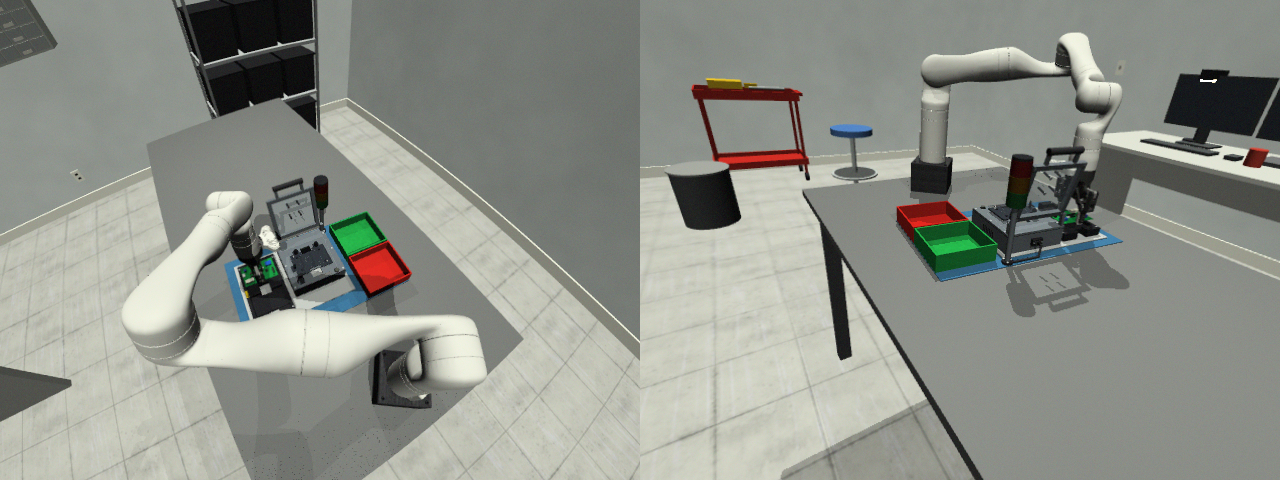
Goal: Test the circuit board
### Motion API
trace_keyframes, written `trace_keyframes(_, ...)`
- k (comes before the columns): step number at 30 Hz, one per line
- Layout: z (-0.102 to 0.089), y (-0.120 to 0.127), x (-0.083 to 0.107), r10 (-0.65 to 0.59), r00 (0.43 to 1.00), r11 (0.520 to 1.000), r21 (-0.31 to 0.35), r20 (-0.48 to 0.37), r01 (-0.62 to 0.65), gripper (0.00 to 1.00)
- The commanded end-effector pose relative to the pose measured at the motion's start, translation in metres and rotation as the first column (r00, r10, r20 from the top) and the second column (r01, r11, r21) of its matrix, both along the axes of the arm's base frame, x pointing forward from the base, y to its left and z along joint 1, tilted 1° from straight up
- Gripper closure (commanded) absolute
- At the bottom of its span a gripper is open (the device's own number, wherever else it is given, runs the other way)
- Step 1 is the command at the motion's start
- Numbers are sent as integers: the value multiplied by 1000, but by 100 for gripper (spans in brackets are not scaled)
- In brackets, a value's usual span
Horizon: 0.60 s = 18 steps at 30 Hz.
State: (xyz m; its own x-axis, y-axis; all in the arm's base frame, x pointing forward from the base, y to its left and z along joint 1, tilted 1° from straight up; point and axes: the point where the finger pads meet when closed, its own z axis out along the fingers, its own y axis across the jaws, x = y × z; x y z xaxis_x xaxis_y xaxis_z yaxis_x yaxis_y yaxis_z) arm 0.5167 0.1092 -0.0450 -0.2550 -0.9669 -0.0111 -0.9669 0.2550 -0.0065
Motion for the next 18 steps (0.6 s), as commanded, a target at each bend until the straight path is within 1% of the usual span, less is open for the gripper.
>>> trace_keyframes(1,2,1,1,0,1000,1000,2,3,0,23)
trace_keyframes(10,5,1,1,0,1000,1000,2,3,0,23)
trace_keyframes(14,17,1,1,0,1000,1000,2,3,0,23)
trace_keyframes(18,35,0,0,0,1000,1000,2,3,0,23)
